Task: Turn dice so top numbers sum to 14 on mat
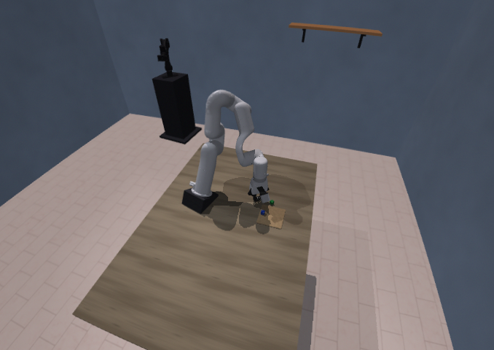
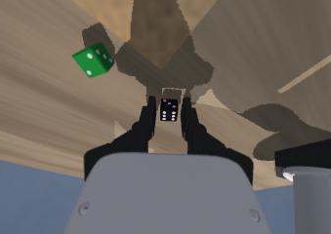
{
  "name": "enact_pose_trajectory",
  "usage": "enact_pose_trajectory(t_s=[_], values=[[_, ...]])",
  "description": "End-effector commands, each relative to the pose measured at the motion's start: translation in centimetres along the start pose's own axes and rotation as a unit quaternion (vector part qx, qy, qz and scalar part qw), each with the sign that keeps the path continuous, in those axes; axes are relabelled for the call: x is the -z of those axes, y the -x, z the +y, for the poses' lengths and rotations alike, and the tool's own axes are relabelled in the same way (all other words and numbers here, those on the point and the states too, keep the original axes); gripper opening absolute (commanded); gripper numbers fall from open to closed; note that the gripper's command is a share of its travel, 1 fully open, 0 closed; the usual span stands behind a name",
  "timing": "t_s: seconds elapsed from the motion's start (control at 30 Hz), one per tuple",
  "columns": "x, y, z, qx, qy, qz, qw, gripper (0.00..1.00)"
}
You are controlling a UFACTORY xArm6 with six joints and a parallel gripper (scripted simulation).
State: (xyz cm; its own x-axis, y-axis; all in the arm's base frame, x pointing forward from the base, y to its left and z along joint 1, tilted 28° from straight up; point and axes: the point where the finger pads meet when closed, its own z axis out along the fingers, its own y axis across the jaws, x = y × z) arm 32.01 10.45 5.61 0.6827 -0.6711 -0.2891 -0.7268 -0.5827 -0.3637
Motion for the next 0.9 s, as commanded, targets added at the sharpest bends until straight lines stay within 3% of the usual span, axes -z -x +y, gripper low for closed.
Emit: enact_pose_trajectory(t_s=[0.0, 0.47, 0.5, 0.87], values=[[0.07, -0.06, -0.1, 0.0, -0.001, 0.001, 1.0, 0.36], [0.07, -0.06, -0.1, 0.0, -0.001, 0.001, 1.0, 0.36], [0.07, -0.06, -0.1, 0.0, -0.001, 0.001, 1.0, 0.15], [0.07, -0.06, -0.1, 0.0, -0.001, 0.001, 1.0, 0.15]])
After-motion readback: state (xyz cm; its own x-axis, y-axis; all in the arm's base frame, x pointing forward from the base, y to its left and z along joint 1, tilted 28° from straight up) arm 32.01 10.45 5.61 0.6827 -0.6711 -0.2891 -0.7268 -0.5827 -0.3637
